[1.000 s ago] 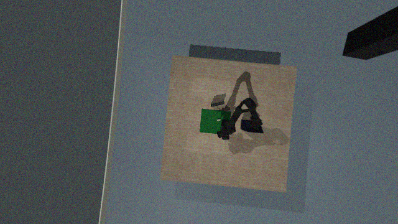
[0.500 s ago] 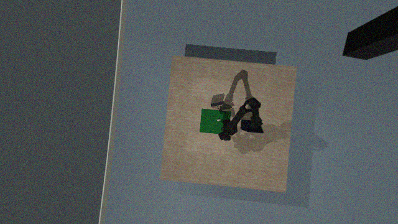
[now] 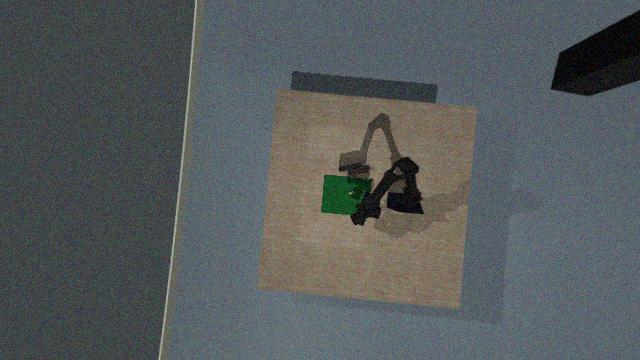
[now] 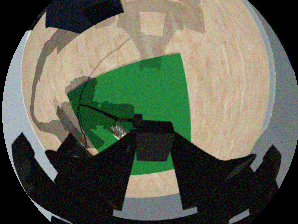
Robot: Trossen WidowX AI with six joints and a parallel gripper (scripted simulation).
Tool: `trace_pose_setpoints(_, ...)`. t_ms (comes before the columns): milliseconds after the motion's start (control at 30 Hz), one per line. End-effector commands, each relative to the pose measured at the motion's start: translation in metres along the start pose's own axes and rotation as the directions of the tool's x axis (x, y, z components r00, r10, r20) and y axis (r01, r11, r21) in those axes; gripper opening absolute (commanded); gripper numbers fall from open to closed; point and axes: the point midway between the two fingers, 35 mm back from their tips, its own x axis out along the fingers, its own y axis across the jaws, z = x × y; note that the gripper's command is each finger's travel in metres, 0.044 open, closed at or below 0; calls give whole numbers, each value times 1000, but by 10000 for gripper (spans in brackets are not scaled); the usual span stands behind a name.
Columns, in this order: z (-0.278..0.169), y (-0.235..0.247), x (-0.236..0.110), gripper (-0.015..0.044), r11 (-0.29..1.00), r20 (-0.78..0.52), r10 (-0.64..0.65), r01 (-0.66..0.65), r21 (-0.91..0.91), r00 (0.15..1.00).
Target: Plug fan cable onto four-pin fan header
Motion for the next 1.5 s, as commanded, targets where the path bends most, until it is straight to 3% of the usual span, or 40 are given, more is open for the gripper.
trace_pose_setpoints(0, -3, -2, -1, 0, 992, 3, -5, 5, 124, 1000)
trace_pose_setpoints(300, -5, -2, -1, 0, 906, 16, 1, -7, 423, 1000)
trace_pose_setpoints(633, -7, -2, -1, 0, 709, 30, 7, -26, 705, 1000)
trace_pose_setpoints(1067, -10, -2, -1, 0, 330, 48, 16, -50, 943, 999)
trace_pose_setpoints(1467, -12, -2, -1, 0, -80, 64, 24, -62, 995, 998)
